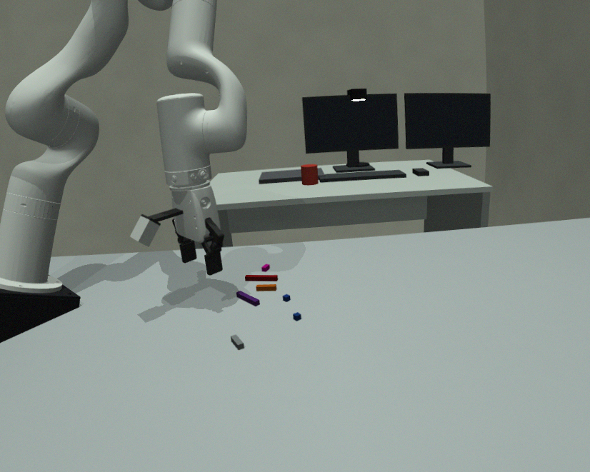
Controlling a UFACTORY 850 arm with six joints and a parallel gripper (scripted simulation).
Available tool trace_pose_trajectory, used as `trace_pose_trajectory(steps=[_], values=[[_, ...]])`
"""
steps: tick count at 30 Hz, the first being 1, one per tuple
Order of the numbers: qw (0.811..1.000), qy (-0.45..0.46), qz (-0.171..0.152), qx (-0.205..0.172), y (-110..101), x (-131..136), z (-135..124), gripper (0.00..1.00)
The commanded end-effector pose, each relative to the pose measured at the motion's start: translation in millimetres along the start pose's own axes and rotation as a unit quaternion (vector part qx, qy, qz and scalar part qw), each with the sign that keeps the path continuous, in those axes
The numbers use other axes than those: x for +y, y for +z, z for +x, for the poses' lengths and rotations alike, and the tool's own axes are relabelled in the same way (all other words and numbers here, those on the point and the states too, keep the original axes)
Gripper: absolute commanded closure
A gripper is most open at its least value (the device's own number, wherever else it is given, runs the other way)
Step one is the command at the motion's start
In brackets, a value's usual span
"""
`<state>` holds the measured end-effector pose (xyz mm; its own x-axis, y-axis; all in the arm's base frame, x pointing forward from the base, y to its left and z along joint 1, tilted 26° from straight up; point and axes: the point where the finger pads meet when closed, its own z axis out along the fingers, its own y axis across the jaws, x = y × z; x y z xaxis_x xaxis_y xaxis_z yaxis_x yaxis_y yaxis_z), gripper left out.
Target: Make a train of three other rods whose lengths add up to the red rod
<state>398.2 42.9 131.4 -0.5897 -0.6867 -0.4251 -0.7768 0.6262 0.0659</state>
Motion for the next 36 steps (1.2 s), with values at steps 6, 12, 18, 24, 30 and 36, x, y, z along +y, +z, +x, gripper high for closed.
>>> trace_pose_trajectory(steps=[6,12,18,24,30,36], values=[[1.0,0.0,0.001,0.0,-0.3,-0.5,-0.4,0.0],[1.0,0.023,0.0,-0.001,-2.7,-0.7,-0.9,0.0],[0.993,0.116,-0.001,-0.004,-12.1,-1.2,-2.8,0.0],[0.982,0.19,-0.002,-0.006,-19.8,-1.4,-3.9,0.0],[0.964,0.267,-0.003,-0.007,-27.8,-1.6,-4.7,0.0],[0.939,0.343,-0.004,-0.008,-35.8,-1.6,-5.0,0.0]])
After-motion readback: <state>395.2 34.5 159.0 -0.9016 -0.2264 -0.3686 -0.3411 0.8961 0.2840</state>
